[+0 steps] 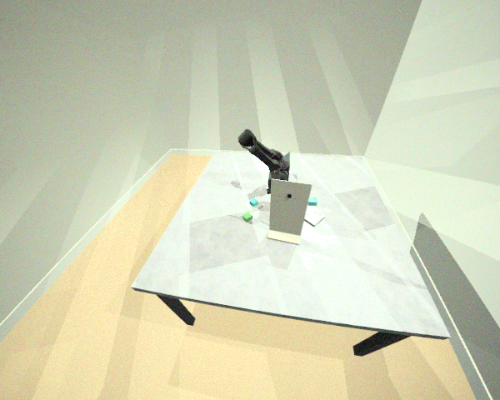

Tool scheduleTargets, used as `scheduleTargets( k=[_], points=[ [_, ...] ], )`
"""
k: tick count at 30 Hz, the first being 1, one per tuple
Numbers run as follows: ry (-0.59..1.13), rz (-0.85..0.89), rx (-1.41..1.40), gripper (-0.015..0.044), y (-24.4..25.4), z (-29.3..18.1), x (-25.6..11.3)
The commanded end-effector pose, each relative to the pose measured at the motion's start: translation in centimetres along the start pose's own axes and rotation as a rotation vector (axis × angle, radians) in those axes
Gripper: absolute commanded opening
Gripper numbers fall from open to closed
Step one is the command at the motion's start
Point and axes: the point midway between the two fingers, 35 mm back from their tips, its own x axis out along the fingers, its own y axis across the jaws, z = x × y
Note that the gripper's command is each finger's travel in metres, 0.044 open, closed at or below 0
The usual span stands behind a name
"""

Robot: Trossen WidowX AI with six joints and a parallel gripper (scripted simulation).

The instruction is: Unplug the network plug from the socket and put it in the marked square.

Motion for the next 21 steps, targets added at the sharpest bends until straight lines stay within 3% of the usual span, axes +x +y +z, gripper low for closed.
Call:
scheduleTargets(
  k=[1, 21],
  points=[
    [-0.001, -0.006, 0.003, 0.0156, -0.1, 0.0, -0.3],
    [0.005, -0.011, 0.006, 0.0156, 1.2, -0.3, -1.7]
  ],
)
